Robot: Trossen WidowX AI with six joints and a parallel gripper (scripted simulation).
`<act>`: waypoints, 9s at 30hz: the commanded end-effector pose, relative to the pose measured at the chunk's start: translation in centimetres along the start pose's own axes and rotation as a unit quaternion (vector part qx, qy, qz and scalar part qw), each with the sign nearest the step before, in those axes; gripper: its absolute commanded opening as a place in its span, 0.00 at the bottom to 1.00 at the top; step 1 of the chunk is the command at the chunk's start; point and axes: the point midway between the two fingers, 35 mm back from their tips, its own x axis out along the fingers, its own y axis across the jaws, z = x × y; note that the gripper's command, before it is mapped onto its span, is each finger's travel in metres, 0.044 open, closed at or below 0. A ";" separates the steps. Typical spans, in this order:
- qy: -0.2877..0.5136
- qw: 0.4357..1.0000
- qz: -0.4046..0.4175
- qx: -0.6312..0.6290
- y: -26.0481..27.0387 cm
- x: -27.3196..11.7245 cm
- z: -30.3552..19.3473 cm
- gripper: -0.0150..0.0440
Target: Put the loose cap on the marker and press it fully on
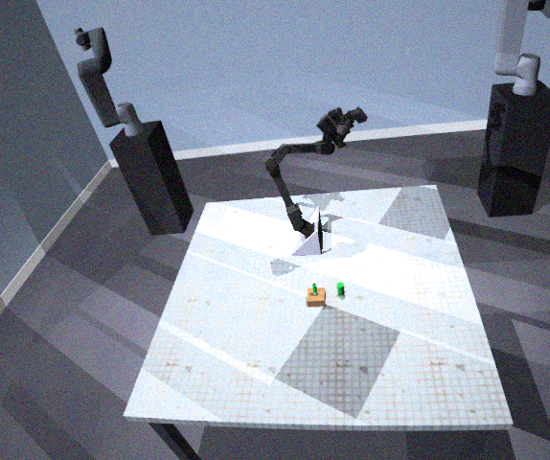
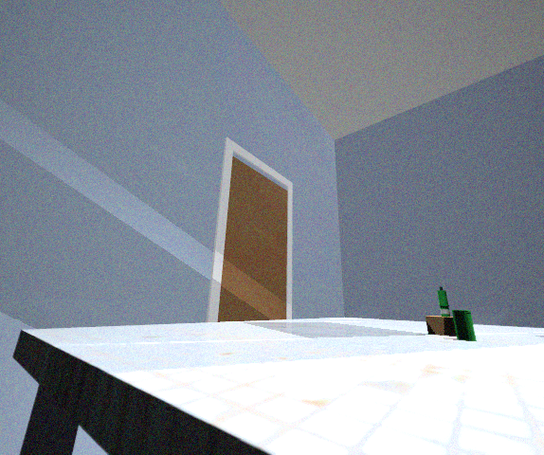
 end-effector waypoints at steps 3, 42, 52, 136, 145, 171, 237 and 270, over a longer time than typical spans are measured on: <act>0.045 0.993 -0.096 0.052 -6.2 -2.8 -2.7 0.67; 0.420 0.345 -0.646 0.536 -14.3 -55.8 -27.3 0.67; 0.521 0.130 -0.595 0.598 -3.6 -65.4 -27.6 0.67; 0.521 0.129 -0.595 0.598 -0.7 -66.1 -32.7 0.25; 0.521 0.129 -0.595 0.598 -1.3 -66.0 -30.7 0.25; 0.523 0.128 -0.594 0.598 1.7 -71.1 -20.6 0.25; 0.524 0.126 -0.594 0.597 4.7 -72.7 -25.8 0.25; 0.522 0.127 -0.595 0.598 4.6 -72.7 -25.7 0.61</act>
